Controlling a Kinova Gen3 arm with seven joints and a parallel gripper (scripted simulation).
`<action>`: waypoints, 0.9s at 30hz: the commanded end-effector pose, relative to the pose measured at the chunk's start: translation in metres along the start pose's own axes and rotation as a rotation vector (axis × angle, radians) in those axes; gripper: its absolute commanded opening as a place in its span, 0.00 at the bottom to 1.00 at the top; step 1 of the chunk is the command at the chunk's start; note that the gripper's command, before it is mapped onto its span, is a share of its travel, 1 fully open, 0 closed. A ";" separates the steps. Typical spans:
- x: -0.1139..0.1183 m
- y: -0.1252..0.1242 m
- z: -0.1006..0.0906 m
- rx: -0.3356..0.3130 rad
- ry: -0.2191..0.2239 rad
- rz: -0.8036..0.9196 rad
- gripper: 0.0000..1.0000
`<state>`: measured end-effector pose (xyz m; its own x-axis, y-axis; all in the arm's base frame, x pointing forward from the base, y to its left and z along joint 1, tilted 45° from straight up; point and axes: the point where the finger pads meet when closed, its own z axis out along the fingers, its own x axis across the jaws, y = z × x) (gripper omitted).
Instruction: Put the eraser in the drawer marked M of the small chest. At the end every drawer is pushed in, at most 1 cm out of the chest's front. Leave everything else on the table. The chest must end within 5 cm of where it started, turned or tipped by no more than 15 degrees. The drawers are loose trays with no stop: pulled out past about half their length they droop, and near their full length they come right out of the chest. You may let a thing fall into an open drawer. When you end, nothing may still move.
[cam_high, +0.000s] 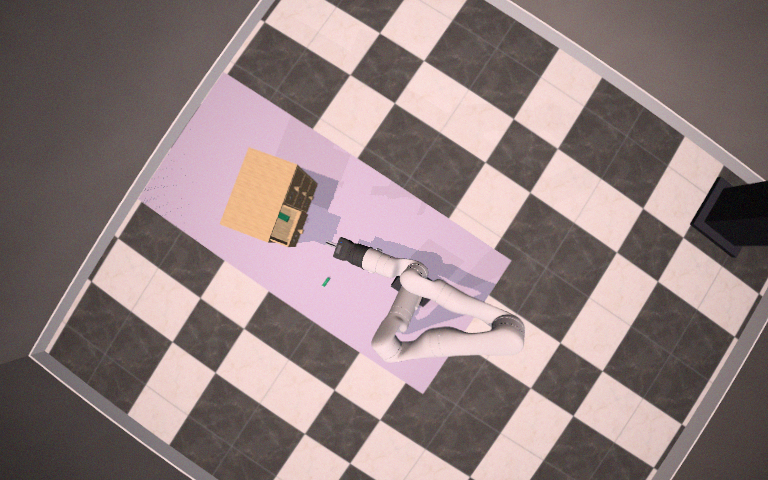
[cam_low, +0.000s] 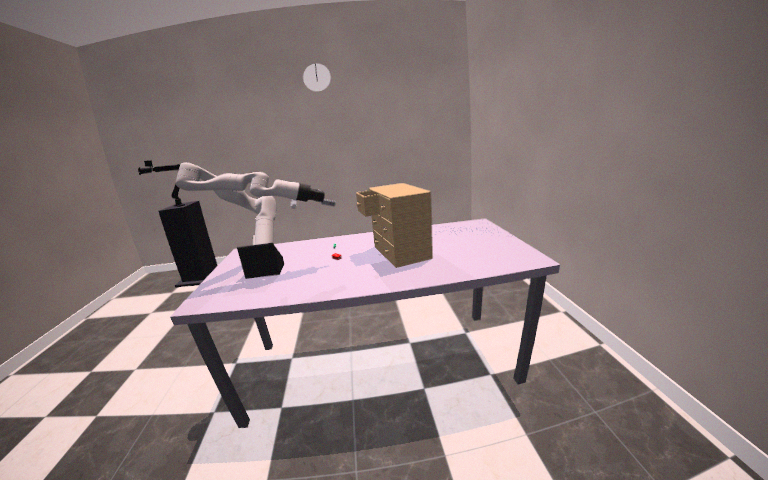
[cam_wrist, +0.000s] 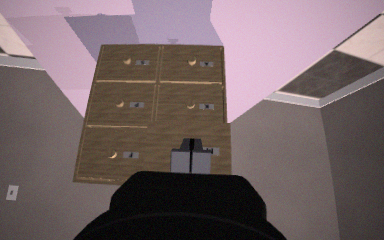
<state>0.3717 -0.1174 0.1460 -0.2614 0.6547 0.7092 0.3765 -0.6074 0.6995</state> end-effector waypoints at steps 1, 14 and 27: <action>-0.001 0.000 -0.001 -0.004 -0.006 -0.010 0.00; -0.001 0.000 0.013 -0.004 -0.006 -0.010 0.00; -0.002 0.003 0.052 -0.004 -0.006 -0.010 0.00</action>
<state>0.4102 -0.1078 0.1410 -0.2437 0.6647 0.7062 0.3651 -0.6117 0.7018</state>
